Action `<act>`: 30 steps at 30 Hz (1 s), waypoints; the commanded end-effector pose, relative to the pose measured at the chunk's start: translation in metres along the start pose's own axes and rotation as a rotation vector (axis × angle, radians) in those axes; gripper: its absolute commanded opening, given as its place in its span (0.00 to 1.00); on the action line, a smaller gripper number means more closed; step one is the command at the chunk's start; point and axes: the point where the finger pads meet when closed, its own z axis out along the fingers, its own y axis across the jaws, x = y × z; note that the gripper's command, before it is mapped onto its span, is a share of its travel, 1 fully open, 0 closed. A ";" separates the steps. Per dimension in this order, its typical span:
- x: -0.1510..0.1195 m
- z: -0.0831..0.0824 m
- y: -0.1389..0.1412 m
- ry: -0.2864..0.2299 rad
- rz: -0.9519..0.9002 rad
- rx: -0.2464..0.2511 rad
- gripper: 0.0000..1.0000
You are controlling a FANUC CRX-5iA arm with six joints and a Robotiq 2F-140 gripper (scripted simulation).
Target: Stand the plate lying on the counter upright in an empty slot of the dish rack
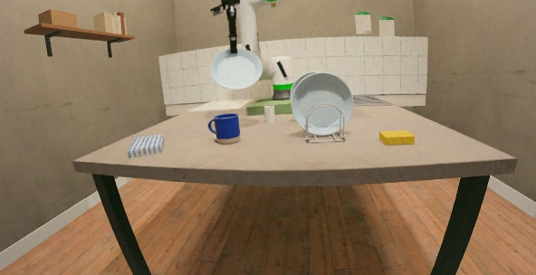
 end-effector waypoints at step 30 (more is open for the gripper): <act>0.000 -0.058 0.008 0.001 0.000 0.001 0.10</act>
